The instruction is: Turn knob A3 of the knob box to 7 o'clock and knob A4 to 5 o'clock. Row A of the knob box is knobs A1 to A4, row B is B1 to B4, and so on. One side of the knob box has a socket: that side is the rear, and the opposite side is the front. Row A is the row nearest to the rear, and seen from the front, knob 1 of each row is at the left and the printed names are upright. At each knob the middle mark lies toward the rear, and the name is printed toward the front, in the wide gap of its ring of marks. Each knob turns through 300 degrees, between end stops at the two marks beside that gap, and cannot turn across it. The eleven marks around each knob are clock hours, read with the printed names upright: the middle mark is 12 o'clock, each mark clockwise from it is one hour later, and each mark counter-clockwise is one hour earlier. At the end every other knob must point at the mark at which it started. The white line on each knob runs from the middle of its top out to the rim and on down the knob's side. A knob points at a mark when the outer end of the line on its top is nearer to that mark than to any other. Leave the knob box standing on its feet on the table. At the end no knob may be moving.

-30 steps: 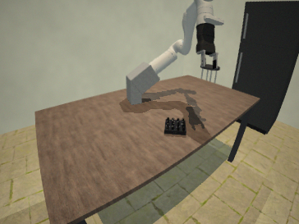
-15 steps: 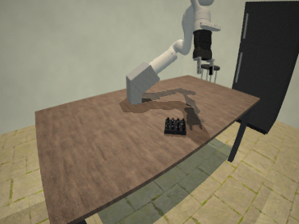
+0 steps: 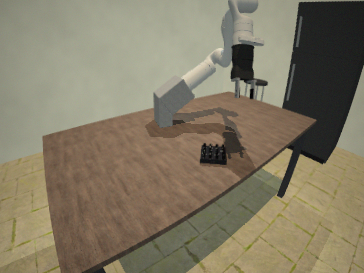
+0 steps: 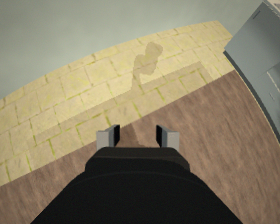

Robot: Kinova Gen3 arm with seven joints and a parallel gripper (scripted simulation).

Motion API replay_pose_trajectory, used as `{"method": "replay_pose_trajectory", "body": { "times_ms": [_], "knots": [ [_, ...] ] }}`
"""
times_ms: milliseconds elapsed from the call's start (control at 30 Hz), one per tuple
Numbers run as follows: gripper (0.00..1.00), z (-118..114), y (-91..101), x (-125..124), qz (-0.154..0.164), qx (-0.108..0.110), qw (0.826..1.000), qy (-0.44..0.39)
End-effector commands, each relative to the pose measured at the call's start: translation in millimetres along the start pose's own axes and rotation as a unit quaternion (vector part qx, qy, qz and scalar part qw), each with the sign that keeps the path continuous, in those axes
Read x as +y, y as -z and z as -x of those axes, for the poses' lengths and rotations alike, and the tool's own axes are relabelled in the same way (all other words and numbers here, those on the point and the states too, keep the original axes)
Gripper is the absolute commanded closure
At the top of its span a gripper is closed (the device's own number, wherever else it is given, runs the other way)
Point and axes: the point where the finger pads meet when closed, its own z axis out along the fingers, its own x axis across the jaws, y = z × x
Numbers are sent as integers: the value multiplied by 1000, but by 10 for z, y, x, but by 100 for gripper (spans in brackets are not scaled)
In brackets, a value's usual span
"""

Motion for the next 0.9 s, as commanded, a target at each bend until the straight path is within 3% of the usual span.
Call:
{"method": "replay_pose_trajectory", "body": {
  "times_ms": [0, 267, 300, 533, 567, 833, 867],
  "knots": [
    [0, -44, -138, 77, 9, -2, 1000, -12],
    [0, -44, -138, 77, 9, -2, 1000, -12],
    [0, -84, -265, 159, 18, -3, 1000, -24],
    [0, -84, -265, 159, 18, -3, 1000, -24],
    [0, -119, -387, 242, 27, -5, 999, -35],
    [0, -119, -387, 242, 27, -5, 999, -35],
    [0, -151, -503, 326, 36, -6, 998, -45]
  ]
}}
